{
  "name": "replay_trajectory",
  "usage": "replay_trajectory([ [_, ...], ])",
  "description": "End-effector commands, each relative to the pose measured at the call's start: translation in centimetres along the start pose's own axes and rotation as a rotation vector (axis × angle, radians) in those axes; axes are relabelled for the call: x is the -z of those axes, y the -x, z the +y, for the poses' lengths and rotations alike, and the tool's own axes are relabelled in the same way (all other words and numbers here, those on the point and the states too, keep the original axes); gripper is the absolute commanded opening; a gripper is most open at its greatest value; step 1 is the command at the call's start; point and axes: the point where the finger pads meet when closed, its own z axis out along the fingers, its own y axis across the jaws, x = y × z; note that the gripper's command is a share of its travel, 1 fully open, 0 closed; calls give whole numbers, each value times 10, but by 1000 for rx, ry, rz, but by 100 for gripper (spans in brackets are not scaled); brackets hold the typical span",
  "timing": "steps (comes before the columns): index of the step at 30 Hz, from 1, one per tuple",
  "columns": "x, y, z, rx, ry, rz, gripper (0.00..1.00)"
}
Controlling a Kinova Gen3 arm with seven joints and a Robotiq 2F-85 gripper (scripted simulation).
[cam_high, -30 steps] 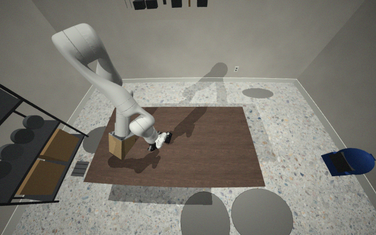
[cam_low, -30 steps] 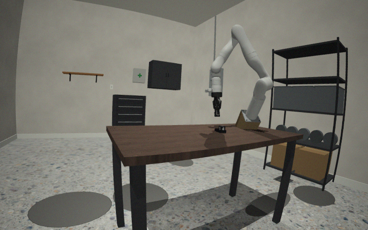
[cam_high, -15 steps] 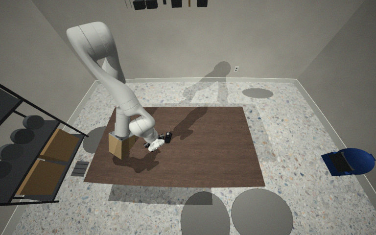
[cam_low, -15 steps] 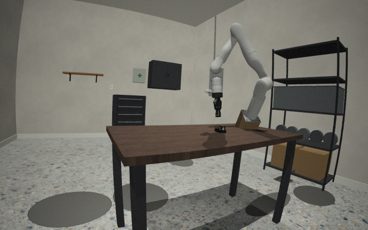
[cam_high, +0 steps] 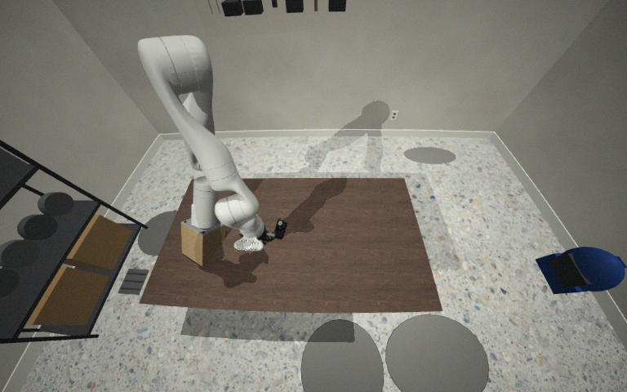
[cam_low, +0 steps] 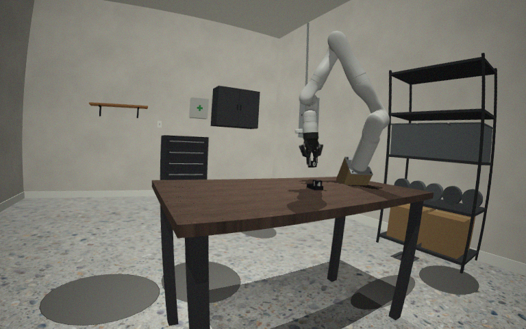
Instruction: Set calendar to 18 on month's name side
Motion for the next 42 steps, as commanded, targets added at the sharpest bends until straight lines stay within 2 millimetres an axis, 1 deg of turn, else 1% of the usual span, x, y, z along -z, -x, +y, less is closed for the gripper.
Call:
replay_trajectory([
  [1,0,1,-1,-91,9,8,28],
  [12,2,-2,-6,-614,-13,15,28],
  [14,2,-2,-6,-614,-13,15,28],
  [21,5,-4,-10,-909,-35,17,28],
  [27,7,-7,-14,-1129,-55,16,28],
  [29,8,-8,-15,-1195,-62,15,28],
  [31,8,-8,-15,-1195,-62,15,28],
  [42,12,-12,-22,-1483,-98,7,28],
])
